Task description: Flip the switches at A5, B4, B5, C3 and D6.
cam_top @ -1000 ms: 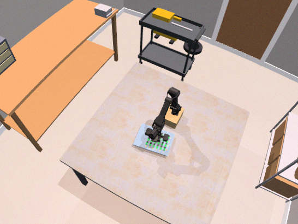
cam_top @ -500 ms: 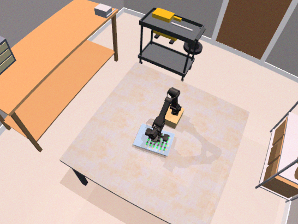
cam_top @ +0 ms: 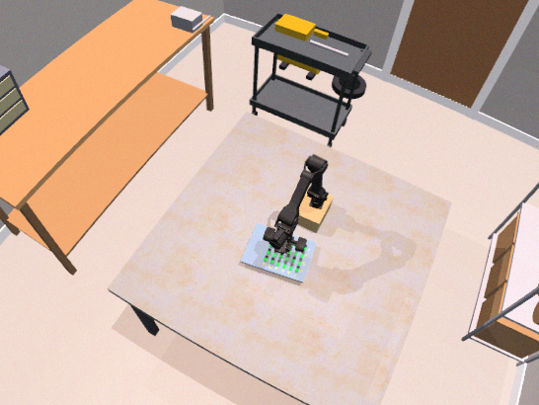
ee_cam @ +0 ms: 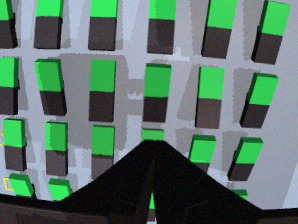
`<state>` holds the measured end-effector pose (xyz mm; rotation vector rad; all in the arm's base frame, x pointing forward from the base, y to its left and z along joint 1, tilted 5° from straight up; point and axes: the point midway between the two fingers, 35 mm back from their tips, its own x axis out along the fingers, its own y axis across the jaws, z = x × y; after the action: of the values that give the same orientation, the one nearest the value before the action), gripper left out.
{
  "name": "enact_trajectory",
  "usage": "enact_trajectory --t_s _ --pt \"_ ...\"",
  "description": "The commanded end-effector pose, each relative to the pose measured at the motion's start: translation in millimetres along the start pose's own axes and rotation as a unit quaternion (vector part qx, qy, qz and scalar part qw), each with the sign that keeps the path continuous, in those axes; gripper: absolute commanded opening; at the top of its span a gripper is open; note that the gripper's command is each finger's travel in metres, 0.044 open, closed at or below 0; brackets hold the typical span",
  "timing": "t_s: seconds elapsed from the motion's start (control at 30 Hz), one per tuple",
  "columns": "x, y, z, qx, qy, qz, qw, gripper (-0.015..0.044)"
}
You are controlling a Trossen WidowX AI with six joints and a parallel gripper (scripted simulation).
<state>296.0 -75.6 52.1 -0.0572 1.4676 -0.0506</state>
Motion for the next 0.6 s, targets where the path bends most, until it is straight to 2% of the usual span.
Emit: enact_trajectory --t_s 0.0,0.3,0.43,0.57 --pt "-24.6 -0.6 2.4 0.002 -0.005 -0.003 1.000 0.0000" --pt "-24.9 -31.3 2.2 0.002 -0.005 -0.004 1.000 0.0000" --pt "7.5 -31.6 1.7 0.002 -0.017 -0.004 1.000 0.0000" --pt "10.2 -31.6 1.5 0.002 -0.018 -0.004 1.000 0.0000"
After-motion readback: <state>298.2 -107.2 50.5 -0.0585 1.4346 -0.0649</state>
